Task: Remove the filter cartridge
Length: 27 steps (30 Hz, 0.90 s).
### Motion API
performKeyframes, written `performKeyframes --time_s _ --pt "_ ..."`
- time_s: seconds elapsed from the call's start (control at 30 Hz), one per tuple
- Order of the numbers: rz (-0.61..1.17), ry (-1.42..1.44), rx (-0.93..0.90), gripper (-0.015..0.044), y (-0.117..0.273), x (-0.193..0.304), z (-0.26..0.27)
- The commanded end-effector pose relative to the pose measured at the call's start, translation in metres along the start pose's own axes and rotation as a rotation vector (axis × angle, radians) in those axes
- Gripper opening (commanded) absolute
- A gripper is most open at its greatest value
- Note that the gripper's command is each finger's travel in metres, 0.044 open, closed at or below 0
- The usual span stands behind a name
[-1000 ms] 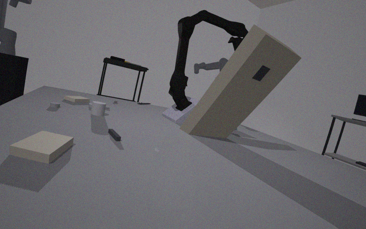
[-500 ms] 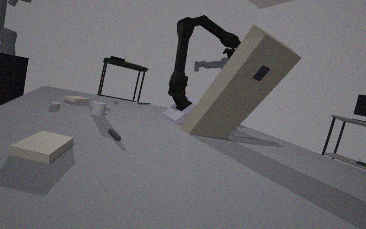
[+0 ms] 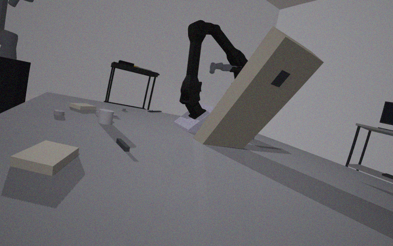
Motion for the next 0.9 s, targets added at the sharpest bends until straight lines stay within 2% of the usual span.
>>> performKeyframes --time_s 0.0,0.23,0.6,0.73,0.87 --pt "-0.002 0.067 -0.042 0.0000 -0.013 0.010 0.016" --pt "0.000 0.093 -0.057 0.0000 -0.022 0.017 0.023" --pt "0.001 0.093 -0.057 0.0000 -0.077 0.048 0.023" --pt "0.001 0.093 -0.057 0.0000 -0.084 0.054 0.023" --pt "0.016 0.095 -0.051 0.0105 -0.080 0.054 0.021"
Point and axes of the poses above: the point midway between the two fingers, 35 mm back from their tips, its own y axis back along the fingers, its own z axis across the jaws, x = y × z, the point moved 1 cm from there along y, back along the fingers, and after that the axes turned 1 degree about -y, right-handed, at the moved point
